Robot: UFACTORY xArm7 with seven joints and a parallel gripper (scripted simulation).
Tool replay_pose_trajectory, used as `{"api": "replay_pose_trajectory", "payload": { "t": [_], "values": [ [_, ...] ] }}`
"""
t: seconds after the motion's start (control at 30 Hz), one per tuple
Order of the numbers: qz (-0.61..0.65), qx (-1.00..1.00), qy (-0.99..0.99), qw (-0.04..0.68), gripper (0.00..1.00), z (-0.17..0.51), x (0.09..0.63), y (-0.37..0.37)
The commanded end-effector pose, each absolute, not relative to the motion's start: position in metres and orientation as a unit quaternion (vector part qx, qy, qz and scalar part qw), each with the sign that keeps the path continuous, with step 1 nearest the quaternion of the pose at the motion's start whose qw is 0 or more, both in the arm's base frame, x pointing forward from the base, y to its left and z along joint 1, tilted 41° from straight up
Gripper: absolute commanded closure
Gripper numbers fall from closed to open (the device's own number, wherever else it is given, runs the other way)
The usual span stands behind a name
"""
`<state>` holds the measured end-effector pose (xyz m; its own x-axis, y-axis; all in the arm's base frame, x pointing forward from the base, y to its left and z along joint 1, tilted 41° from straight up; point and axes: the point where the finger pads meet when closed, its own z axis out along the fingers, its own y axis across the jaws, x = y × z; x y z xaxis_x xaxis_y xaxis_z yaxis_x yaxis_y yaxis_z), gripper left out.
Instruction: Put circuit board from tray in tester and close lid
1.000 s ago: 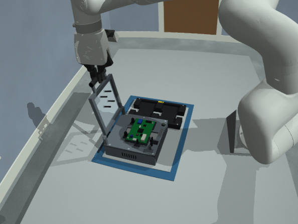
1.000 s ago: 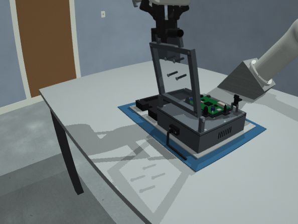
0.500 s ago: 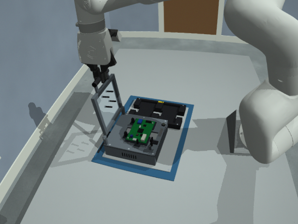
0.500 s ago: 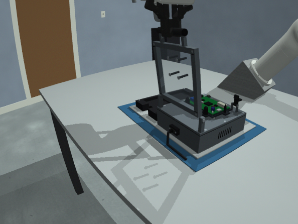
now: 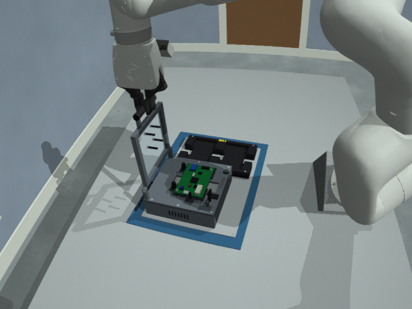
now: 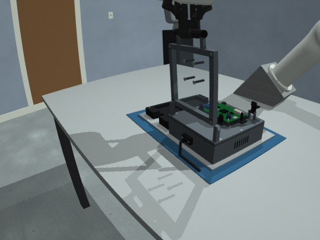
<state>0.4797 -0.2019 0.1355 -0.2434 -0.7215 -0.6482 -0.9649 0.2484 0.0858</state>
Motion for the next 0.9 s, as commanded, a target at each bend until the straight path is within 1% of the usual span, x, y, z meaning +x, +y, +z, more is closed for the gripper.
{"api": "replay_pose_trajectory", "payload": {
  "t": [0.0,0.87],
  "values": [
    [0.243,-0.562,0.750,0.249,1.00,0.136,0.475,-0.202],
    [0.243,-0.562,0.750,0.249,1.00,0.137,0.441,-0.191]
  ]
}}
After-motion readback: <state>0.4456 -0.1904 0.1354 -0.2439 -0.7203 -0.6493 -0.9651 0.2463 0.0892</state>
